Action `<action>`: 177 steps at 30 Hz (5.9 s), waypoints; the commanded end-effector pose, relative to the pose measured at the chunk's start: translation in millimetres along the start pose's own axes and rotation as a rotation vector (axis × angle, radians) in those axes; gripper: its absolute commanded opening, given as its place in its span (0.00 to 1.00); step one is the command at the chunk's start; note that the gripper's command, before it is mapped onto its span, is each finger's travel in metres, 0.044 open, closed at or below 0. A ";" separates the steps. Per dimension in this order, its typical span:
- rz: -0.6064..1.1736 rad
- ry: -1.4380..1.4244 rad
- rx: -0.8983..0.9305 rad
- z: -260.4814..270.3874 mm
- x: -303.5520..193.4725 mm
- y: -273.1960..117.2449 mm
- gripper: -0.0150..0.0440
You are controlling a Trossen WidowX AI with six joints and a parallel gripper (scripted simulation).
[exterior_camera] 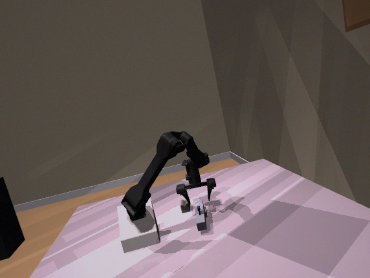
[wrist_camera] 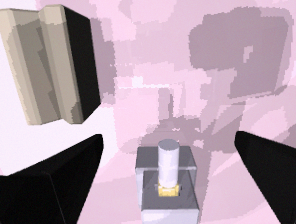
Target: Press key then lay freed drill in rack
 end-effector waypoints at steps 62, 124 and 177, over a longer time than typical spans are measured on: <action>0.002 -0.003 -0.003 6.8 22.9 17.9 0.25; 0.001 0.002 -0.002 5.3 16.9 25.0 0.69; 0.002 -0.003 -0.003 7.5 24.8 21.2 0.25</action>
Point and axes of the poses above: the point midway between the two fingers, 35 mm back from their tips, its own y axis out along the fingers, its own z axis across the jaws, x = y × z, the point moved 3 cm from there along -y, back along the fingers, and after that the axes turned 15 degrees about y, right-handed, at the moved point
